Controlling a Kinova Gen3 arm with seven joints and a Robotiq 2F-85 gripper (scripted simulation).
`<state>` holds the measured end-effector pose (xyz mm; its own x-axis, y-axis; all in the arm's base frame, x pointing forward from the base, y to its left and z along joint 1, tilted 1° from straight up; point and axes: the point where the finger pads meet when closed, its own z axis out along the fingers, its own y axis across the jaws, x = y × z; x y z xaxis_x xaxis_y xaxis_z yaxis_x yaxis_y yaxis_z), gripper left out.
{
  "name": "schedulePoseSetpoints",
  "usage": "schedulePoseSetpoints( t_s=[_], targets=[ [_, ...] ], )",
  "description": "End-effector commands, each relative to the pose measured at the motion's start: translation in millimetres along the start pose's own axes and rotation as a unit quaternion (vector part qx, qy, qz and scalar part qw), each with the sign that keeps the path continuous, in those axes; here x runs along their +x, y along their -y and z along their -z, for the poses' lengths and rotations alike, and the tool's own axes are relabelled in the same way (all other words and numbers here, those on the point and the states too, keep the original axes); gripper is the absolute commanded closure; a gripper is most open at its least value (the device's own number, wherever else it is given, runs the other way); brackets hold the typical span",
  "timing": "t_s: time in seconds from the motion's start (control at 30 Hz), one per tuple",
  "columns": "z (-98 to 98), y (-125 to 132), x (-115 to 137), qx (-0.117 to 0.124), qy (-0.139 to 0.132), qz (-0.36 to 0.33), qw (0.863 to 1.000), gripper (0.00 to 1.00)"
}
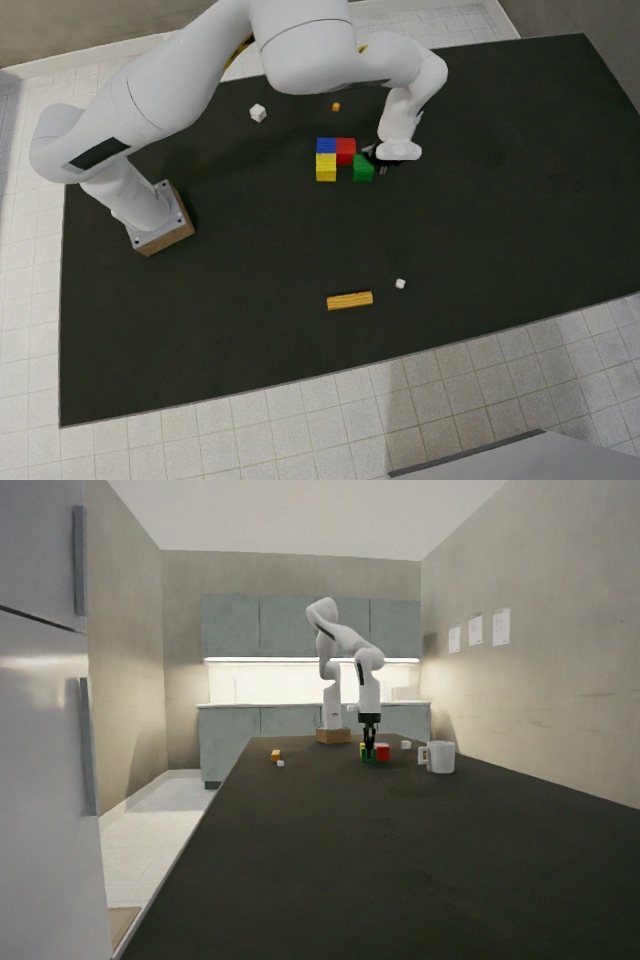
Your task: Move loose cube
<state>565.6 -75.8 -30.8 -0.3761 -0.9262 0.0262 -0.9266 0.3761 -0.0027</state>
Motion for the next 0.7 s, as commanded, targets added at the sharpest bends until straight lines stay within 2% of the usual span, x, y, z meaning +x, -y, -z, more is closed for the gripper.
schedulePoseSetpoints(
  t_s=[0.0, 0.67],
  targets=[
    [-0.6, 0.1, -0.1, 0.003, -0.001, -0.001, 1.000, 0.90],
    [-0.2, -3.0, -1.6, 0.004, -0.001, -0.001, 1.000, 0.90]
  ],
)
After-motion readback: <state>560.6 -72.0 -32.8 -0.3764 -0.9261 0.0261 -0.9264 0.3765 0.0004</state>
